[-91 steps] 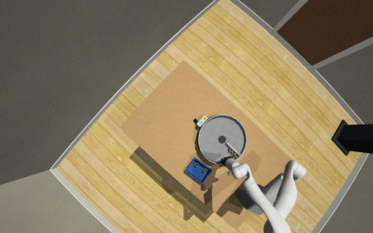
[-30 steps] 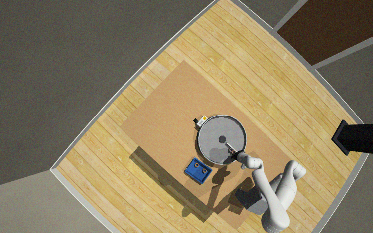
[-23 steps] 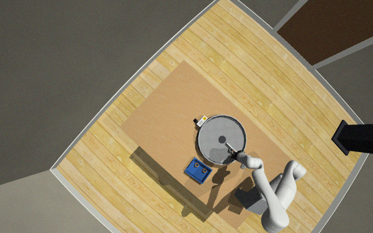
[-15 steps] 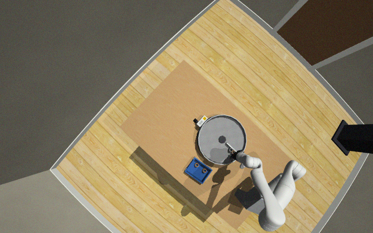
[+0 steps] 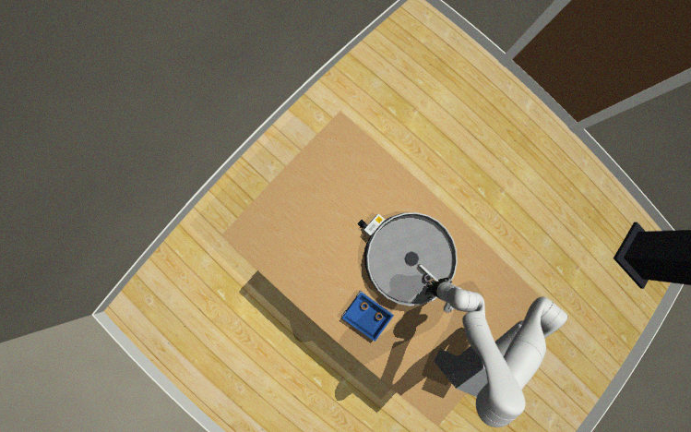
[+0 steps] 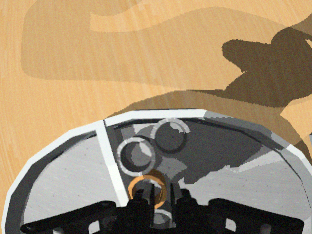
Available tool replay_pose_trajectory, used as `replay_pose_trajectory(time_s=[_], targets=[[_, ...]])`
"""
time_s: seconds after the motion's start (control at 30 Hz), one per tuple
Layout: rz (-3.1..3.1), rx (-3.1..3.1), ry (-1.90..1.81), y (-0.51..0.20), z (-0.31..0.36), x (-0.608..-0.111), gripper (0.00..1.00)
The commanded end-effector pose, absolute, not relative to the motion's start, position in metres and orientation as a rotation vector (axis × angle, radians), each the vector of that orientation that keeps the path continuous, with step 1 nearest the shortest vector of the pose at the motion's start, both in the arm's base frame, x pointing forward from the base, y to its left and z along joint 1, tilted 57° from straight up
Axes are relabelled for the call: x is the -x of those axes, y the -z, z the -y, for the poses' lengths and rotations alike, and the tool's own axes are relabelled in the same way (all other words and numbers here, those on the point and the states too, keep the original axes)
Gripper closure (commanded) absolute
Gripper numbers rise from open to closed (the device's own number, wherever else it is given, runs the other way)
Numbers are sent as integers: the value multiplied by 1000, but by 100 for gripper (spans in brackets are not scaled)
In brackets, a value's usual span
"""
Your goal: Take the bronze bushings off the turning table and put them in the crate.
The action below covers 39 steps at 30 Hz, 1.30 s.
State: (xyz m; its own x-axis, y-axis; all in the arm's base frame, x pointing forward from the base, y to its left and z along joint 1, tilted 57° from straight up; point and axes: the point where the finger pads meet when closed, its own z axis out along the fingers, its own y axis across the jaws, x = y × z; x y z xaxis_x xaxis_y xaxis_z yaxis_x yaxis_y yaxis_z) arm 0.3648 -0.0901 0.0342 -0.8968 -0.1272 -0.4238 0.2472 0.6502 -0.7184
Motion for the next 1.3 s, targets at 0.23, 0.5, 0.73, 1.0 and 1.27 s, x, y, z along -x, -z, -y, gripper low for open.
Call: replay_pose_trajectory(time_s=[0.23, 0.5, 0.73, 1.0, 1.27], targets=[[-2428, -97, 1152, -34, 91, -365, 86], [-2428, -97, 1153, -31, 96, -367, 86], [-2428, -97, 1153, -31, 96, -367, 86], [-2428, -97, 1153, -28, 101, -369, 86], [-2428, -97, 1153, -28, 101, -369, 86]])
